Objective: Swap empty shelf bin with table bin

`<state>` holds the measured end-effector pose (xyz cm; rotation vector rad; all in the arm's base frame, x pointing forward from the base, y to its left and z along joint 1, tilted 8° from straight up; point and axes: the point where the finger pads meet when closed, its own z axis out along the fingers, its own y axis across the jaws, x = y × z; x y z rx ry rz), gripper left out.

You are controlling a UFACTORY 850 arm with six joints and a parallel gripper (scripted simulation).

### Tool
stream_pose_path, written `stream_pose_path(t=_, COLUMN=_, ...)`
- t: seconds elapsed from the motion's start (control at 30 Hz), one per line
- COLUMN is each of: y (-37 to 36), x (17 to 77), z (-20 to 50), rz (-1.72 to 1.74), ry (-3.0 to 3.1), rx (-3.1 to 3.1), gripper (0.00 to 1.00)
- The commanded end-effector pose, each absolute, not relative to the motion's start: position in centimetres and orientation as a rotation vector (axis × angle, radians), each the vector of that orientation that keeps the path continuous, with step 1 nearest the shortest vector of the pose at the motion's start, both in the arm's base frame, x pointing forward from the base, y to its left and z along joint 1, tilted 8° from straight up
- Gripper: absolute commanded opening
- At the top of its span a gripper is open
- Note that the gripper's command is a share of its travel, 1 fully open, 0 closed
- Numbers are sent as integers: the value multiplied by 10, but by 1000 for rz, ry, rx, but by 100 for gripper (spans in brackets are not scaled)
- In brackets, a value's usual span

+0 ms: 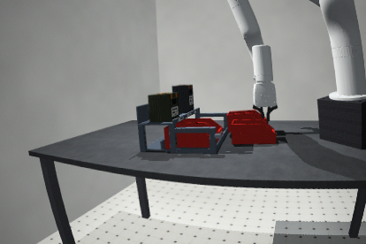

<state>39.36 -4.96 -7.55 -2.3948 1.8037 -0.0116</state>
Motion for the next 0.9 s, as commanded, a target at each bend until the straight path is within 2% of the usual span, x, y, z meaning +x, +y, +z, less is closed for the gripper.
stream_pose_path(t=0.0, y=-49, x=394, z=-78, rz=-14, ry=1804, rx=-2394, gripper=0)
stream_pose_path(t=0.87, y=-47, x=397, z=-100, rz=-14, ry=1804, rx=-2394, gripper=0)
